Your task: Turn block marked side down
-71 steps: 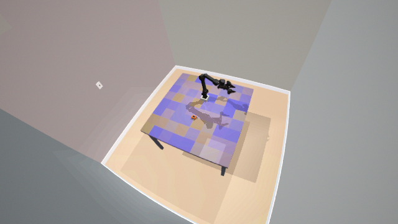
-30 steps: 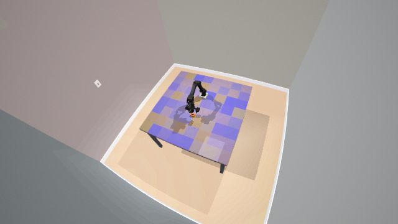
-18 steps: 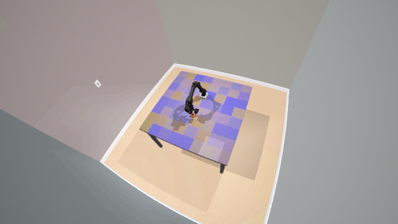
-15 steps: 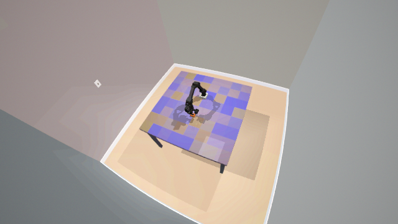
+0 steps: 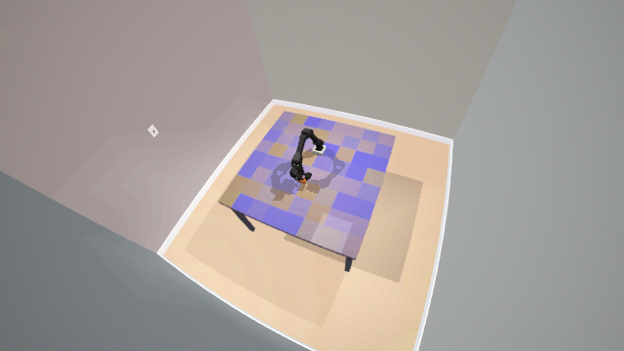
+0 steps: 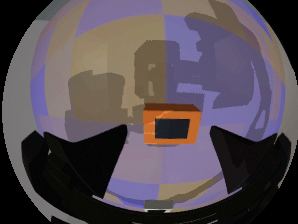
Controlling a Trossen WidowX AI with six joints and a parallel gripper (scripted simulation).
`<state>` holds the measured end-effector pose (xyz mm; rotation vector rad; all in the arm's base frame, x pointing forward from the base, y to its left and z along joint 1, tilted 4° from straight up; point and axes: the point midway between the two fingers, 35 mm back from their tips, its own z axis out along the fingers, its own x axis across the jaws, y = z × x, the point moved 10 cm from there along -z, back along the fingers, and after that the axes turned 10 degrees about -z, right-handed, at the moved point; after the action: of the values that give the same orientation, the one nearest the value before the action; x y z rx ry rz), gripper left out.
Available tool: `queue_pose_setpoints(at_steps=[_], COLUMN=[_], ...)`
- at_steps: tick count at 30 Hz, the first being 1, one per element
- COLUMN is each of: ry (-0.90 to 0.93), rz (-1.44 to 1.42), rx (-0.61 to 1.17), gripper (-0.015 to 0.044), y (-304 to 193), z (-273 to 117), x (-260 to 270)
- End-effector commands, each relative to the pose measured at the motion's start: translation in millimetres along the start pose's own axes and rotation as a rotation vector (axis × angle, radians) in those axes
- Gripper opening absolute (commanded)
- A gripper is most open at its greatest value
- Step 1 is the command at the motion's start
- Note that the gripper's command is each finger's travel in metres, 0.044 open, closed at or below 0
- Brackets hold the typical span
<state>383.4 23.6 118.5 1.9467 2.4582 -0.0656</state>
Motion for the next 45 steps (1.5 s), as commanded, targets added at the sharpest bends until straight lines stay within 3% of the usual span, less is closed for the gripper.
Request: queue_pose_setpoints(at_steps=[1, 11, 16, 38, 44, 45], ry=[-0.004, -0.004, -0.004, -0.004, -0.004, -0.004], rz=[-0.005, -0.005, -0.005, -0.005, -0.005, -0.005], rx=[0.008, 0.008, 0.008, 0.008, 0.008, 0.008], gripper=[0.044, 0.044, 0.0309, 0.0162, 0.0005, 0.0], y=[0, -1, -1, -1, -1, -1], z=[9, 23, 23, 23, -6, -7], x=[0, 0, 0, 0, 0, 0])
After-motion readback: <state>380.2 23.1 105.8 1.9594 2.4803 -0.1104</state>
